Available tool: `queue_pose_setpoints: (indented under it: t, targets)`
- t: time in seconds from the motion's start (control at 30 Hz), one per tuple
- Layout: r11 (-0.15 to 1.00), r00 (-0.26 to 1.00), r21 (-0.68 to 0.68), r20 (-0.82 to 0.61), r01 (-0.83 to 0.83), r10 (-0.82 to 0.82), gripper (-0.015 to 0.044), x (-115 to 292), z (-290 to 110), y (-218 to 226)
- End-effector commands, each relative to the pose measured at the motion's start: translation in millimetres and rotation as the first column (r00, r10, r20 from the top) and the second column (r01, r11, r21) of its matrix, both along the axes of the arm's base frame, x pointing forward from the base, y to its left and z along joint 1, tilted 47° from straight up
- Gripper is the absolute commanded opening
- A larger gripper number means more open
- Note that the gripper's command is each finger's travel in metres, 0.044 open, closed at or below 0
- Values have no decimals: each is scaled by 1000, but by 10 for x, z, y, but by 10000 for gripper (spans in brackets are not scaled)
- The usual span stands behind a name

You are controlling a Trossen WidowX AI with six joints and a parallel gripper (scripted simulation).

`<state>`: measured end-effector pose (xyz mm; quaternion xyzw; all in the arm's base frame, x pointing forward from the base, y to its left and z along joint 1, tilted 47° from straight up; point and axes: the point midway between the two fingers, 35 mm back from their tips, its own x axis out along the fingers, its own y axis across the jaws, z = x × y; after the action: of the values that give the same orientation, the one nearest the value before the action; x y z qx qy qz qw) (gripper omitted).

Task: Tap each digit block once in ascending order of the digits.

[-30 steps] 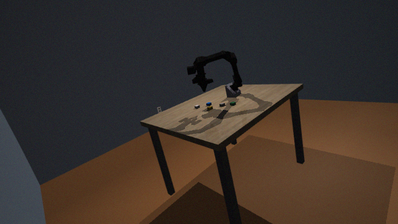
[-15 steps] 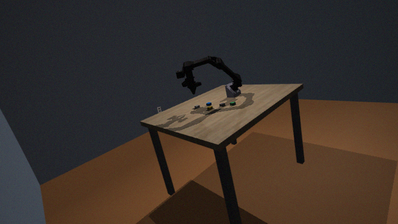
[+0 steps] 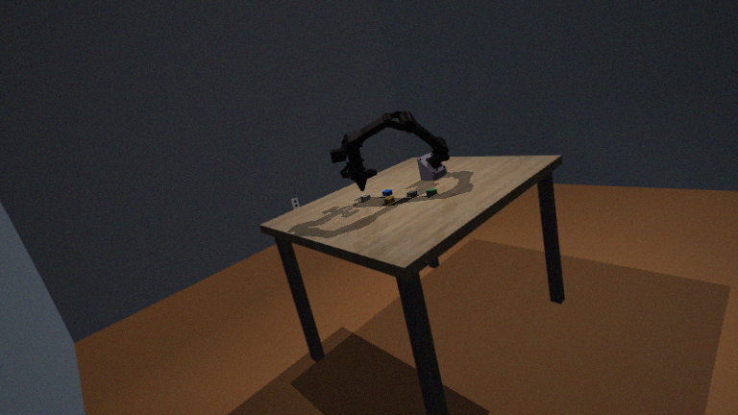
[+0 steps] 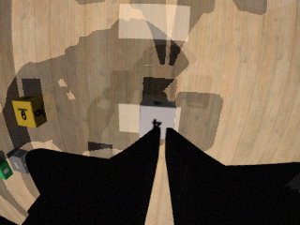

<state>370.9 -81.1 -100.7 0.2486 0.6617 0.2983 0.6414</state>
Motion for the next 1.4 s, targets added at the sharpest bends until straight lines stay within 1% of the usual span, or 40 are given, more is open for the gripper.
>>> queue_pose_setpoints:
  t: [0.0, 0.43, 0.67, 0.77, 1.0, 1.13, 1.2, 1.37]
  targets:
    - [1000, 1000, 3, -3, 5, -5, 20, -7, -50, 63]
    - [1000, 1000, 4, -3, 4, -4, 20, -20, -190, 212]
    - [1000, 1000, 4, -3, 4, -4, 20, -21, -197, 219]
    - [1000, 1000, 2, -2, 4, -4, 20, -5, -14, 24]
    - [1000, 1000, 2, -3, 5, -5, 20, 10, 68, -65]
    - [1000, 1000, -1, -4, 5, -5, 20, 46, 427, -445]
    - [1000, 1000, -1, -4, 5, -5, 20, 36, 558, -568]
    - [1000, 1000, -1, -4, 4, -4, 20, 34, 586, -577]
